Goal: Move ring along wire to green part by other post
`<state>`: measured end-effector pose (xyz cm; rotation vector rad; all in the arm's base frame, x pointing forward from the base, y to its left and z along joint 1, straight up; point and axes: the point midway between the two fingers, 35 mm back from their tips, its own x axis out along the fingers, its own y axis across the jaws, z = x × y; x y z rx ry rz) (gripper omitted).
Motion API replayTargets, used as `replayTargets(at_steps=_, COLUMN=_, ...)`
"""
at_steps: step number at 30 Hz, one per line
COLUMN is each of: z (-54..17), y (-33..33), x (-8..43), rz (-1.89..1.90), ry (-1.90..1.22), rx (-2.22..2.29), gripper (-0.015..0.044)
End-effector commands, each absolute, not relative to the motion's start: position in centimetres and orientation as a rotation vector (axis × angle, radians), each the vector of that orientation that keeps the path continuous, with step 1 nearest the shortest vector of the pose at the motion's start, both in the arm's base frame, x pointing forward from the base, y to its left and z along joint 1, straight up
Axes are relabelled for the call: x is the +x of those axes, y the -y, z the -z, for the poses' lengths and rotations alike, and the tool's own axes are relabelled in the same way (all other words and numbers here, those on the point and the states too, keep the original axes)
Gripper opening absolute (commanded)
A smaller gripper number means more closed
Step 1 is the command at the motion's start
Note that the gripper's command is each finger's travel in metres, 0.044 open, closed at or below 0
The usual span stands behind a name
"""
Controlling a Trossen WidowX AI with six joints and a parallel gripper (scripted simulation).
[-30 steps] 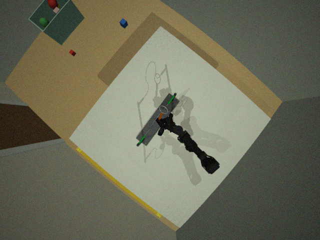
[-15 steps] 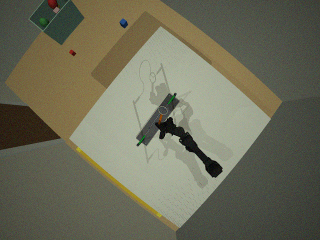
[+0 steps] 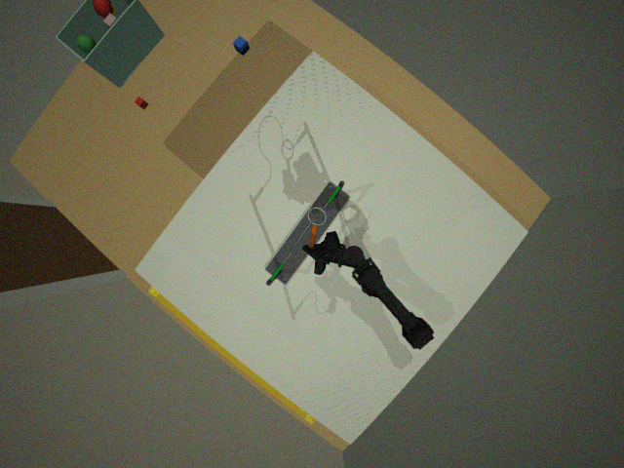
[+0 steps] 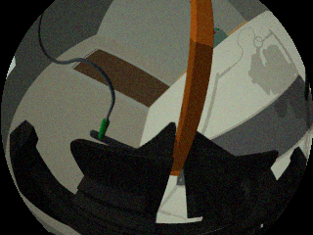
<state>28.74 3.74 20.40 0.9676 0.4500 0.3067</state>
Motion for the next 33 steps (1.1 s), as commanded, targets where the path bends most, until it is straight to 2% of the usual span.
replayTargets(at_steps=1, z=-21.6, y=-4.0, x=28.3, rz=-0.337, ry=-0.457, rx=0.999, gripper=-0.015)
replayTargets(at_steps=33, z=-25.9, y=-4.9, x=26.9, rz=-0.469, ry=-0.541, rx=1.262, gripper=-0.015)
